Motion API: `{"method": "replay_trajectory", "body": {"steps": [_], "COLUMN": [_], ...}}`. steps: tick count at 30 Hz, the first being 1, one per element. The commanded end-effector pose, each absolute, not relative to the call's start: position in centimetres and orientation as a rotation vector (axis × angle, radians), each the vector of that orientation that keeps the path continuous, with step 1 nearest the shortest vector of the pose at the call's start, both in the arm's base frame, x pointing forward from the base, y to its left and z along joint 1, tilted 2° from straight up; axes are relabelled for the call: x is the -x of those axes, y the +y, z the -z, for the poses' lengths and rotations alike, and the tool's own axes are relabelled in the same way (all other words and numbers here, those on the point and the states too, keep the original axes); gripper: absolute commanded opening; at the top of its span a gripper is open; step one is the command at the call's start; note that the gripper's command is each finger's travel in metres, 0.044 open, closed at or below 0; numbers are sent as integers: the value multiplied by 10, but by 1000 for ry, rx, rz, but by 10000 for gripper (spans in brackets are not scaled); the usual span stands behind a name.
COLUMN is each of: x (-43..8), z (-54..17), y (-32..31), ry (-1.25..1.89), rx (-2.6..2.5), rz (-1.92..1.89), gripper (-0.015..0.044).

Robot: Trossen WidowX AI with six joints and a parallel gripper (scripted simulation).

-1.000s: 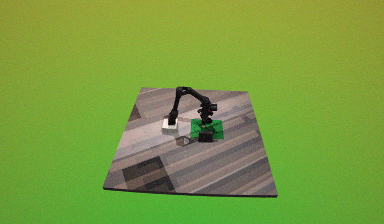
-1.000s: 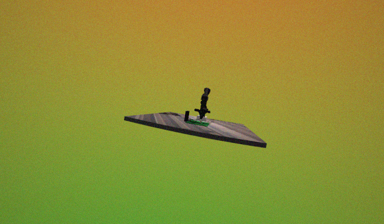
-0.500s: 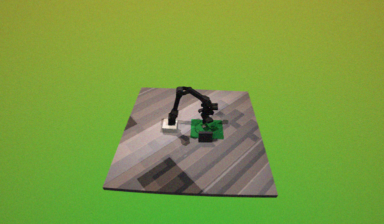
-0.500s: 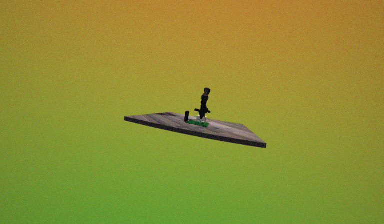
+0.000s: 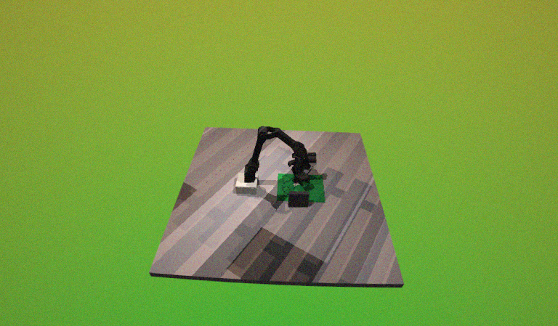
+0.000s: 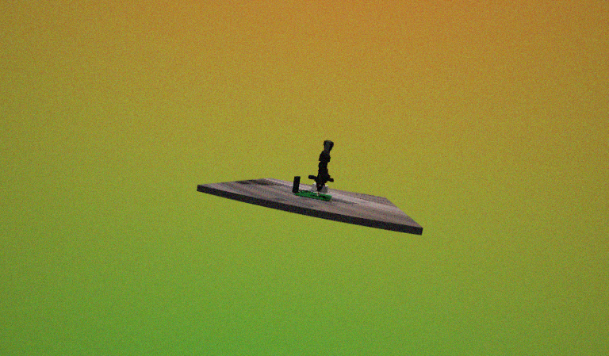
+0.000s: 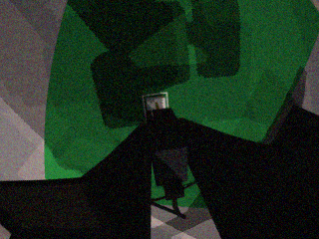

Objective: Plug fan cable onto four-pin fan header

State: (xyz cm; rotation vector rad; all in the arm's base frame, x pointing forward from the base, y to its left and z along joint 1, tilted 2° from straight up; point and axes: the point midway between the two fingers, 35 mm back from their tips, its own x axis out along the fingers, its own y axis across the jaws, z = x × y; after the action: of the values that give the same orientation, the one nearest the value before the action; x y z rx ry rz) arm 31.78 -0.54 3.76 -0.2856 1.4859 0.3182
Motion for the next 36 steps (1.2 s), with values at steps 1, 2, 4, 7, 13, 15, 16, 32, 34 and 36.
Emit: {"method": "replay_trajectory", "body": {"steps": [1,2,4,7,13,15,16,32,34,36], "x": [-318,-318,-318,-318,-319,-319,-319,-319,-319,-319], "z": [-35,-35,-35,-35,-35,-35,-35,-32,-31,-31], "y": [-5,-5,-5,-5,-5,-5,-5,-5,-5,-5], "ry": [1489,1489,1489,1489,1490,1490,1490,1490,1490,1489], "rx": [281,281,281,277,273,273,273,275,276,276], "rz": [-317,-317,-317,-313,-310,-310,-310,-312,-312,-313], "gripper": [0,0,0,0,0,0,0,0,0,0]}}
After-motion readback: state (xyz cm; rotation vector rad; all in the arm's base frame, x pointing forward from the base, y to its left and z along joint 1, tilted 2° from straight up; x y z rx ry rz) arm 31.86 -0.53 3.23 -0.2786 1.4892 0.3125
